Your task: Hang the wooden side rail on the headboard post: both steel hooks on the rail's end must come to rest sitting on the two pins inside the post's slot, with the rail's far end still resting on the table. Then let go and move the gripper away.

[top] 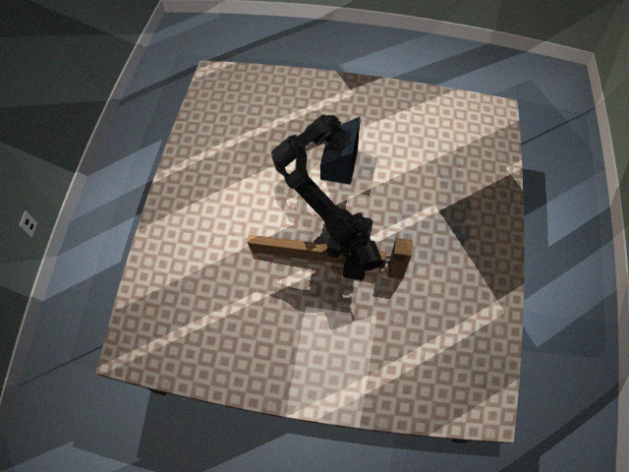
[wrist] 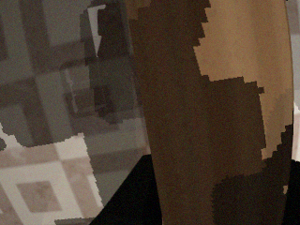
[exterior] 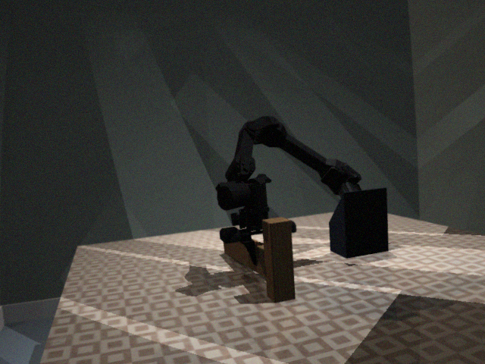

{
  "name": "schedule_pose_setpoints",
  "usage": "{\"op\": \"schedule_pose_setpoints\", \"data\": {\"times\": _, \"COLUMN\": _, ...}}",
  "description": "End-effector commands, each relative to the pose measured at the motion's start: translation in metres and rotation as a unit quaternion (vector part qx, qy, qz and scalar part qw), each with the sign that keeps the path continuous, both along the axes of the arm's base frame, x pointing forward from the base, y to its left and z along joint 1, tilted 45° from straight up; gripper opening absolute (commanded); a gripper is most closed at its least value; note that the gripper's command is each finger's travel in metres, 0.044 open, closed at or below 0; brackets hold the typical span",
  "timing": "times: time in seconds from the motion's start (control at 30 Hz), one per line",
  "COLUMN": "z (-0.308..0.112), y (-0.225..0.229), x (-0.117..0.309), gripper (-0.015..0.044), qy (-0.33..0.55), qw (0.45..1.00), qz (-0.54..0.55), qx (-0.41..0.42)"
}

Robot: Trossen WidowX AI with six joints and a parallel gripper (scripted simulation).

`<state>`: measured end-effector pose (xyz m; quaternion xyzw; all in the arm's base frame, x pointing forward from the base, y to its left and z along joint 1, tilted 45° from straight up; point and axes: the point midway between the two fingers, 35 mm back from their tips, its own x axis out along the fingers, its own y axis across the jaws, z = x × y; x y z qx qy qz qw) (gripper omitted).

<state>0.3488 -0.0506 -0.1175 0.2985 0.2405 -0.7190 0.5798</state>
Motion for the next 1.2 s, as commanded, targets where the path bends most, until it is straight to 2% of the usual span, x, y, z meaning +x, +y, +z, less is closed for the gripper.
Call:
{"op": "schedule_pose_setpoints", "data": {"times": 0.0, "z": 0.0006, "y": 0.0055, "x": 0.0045, "gripper": 0.0000, "qy": -0.007, "qw": 1.000, "qz": 0.004, "qx": 0.002}}
{"op": "schedule_pose_setpoints", "data": {"times": 1.17, "z": -0.0016, "y": 0.0082, "x": 0.0055, "gripper": 0.0000, "qy": -0.007, "qw": 1.000, "qz": 0.004, "qx": 0.003}}
